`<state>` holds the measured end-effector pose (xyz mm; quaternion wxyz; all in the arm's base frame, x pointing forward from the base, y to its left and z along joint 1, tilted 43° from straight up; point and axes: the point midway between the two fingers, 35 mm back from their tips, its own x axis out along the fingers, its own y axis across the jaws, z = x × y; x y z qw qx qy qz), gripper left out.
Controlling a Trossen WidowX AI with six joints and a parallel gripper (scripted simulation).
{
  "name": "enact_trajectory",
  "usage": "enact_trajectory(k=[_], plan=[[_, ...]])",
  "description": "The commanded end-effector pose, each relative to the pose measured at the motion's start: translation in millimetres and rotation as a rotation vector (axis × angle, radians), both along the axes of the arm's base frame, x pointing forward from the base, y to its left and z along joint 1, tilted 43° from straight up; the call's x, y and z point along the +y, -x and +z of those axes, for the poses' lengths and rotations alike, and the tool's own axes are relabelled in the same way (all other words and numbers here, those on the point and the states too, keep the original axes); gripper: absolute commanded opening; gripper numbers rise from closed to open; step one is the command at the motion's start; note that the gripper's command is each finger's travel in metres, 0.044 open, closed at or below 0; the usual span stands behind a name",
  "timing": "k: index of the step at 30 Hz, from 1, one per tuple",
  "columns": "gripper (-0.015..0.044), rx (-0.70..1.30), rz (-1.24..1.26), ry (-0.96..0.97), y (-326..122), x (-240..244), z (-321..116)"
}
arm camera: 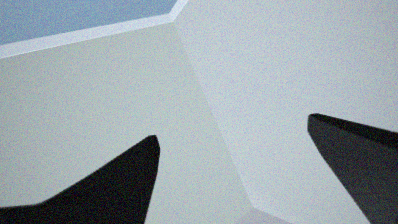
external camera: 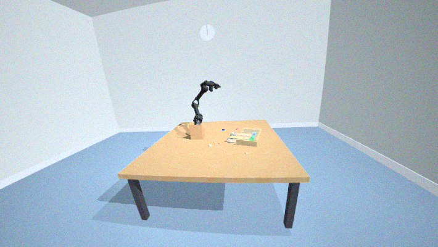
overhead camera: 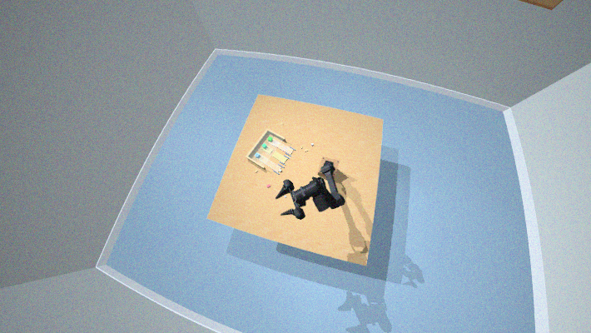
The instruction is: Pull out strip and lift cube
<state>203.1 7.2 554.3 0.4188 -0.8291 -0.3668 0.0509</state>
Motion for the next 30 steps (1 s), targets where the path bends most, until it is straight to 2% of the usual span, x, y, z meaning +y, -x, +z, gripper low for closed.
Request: enact_trajectory(k=[1, 5, 13, 22, 30], plan=[[0.0400, 0.004, 0.001, -0.009, -1, -1, 0], [0.0400, 0.140, 0.027, -0.234, -25, -24, -14], [0.0400, 0.591, 0.073, -0.833, -98, -82, -103], [0.0400, 1.072, 0.052, -1.493, -148, -112, -238], [0.0400, 1.456, -0.087, -2.089, -150, -107, -377]])
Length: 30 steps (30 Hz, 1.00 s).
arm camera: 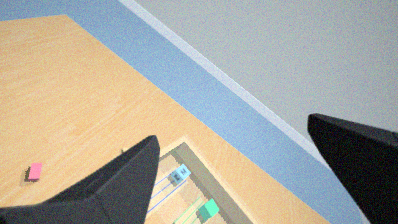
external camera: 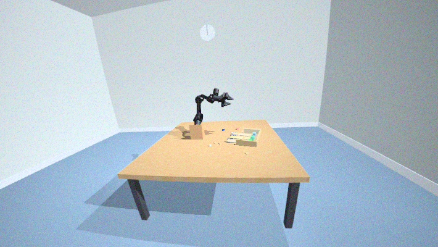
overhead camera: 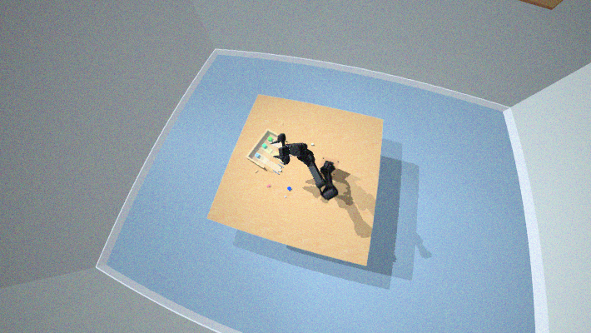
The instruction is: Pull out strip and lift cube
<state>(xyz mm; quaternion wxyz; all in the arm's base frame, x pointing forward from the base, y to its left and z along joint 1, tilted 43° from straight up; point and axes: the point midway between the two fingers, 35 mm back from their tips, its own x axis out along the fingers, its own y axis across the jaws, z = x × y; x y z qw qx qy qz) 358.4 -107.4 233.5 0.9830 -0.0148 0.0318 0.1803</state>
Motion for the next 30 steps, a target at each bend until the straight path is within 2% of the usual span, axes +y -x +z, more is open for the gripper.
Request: enact_trajectory(k=[1, 6, 8, 22, 30], plan=[[0.0400, 0.256, -0.048, -0.263, 8, 11, -73], [0.0400, 0.574, -0.137, -0.558, 35, 32, -155], [0.0400, 0.658, -0.165, -0.629, 45, 40, -174], [0.0400, 0.668, -0.169, -0.638, 47, 41, -177], [0.0190, 0.847, -0.166, -0.672, 9, 53, -182]])
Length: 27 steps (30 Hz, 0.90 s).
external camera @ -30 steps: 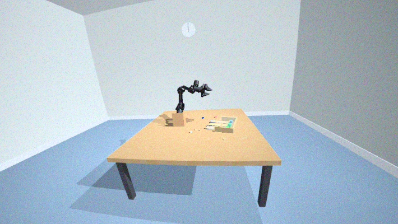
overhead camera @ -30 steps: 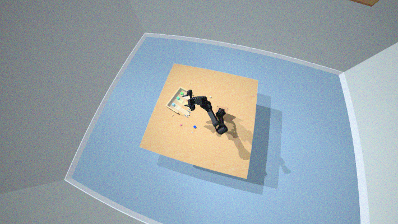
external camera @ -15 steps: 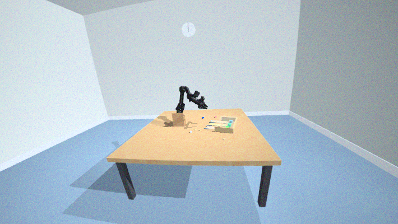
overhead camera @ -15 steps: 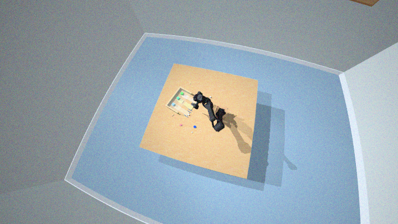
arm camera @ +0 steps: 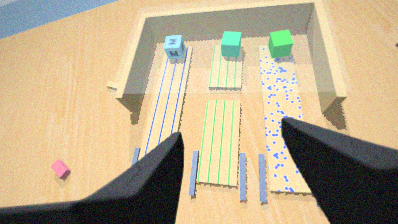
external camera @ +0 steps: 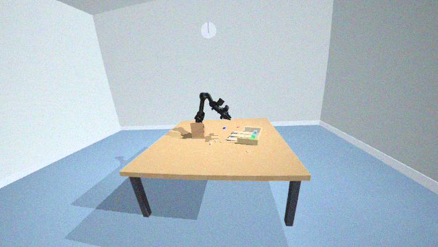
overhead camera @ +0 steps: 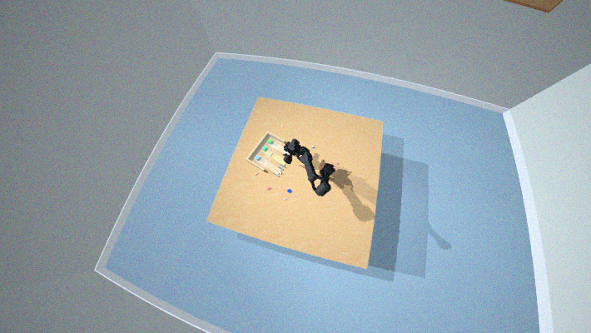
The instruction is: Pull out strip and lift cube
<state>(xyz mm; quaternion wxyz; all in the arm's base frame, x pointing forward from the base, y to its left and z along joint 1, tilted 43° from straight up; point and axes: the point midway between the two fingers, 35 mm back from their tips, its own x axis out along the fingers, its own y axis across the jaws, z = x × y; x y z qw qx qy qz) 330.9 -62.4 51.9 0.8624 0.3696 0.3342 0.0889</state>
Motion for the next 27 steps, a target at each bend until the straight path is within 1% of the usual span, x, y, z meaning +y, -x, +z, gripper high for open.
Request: enact_trajectory(k=[1, 7, 14, 20, 27], plan=[[0.0164, 0.098, 0.050, -0.033, -24, 13, -1], [0.0006, 0.290, 0.180, -0.088, -56, 48, -4], [0.0000, 0.523, 0.329, -0.126, -77, 101, -2], [0.0000, 0.728, 0.442, -0.141, -80, 149, 4], [0.0000, 0.751, 0.454, -0.142, -79, 153, 4]])
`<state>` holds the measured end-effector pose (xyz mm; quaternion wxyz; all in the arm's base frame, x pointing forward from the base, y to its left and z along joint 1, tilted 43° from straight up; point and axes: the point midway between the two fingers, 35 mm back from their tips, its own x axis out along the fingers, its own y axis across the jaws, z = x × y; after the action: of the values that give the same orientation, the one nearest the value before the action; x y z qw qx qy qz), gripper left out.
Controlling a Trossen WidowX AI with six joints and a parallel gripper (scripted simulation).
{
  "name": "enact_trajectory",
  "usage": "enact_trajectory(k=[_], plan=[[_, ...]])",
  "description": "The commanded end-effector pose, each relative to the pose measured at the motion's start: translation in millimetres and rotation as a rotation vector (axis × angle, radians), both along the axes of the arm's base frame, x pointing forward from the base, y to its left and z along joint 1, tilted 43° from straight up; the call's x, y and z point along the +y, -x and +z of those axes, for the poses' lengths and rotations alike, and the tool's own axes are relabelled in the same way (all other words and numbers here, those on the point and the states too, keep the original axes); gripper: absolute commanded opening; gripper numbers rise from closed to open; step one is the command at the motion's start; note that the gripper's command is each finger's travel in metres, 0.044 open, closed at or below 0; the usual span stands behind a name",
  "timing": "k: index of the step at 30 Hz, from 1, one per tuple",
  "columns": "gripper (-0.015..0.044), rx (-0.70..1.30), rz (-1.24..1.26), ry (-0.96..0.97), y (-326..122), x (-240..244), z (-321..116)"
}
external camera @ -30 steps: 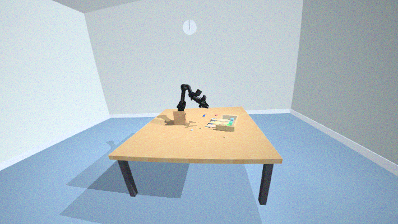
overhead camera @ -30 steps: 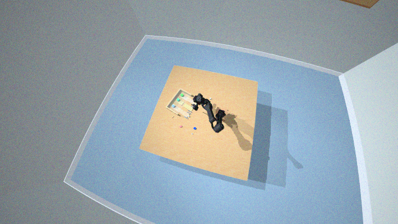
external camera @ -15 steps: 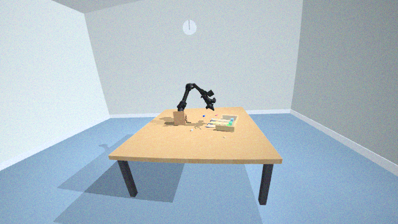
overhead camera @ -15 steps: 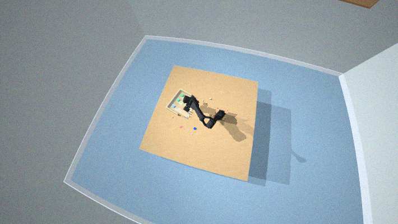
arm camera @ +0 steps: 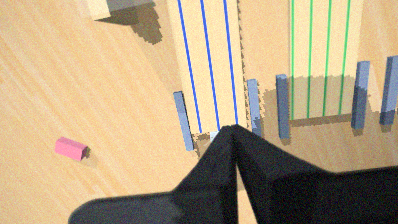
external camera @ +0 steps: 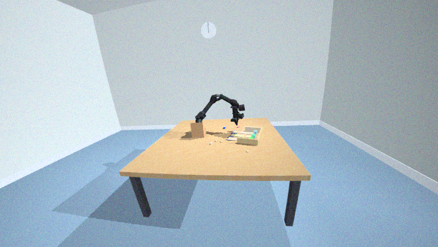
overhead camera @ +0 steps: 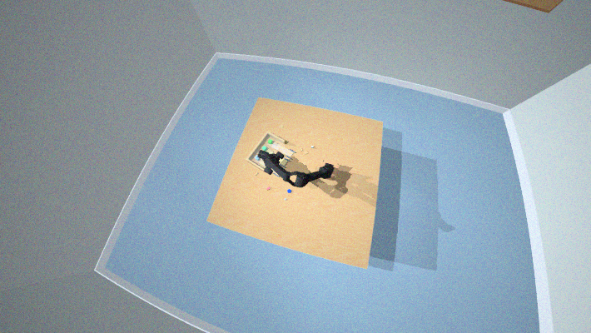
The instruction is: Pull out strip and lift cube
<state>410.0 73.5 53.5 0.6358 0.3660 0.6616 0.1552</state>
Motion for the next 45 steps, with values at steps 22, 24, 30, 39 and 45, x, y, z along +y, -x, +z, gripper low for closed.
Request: enact_trajectory(k=[22, 24, 30, 39, 45], plan=[[0.0000, 0.060, 0.051, 0.006, -1, 35, -18], [0.0000, 0.060, 0.051, 0.006, -1, 37, -21], [0.0000, 0.060, 0.051, 0.006, 0, 44, -28], [0.0000, 0.061, 0.051, 0.005, 1, 54, -39], [0.0000, 0.061, 0.051, 0.004, 2, 60, -47]])
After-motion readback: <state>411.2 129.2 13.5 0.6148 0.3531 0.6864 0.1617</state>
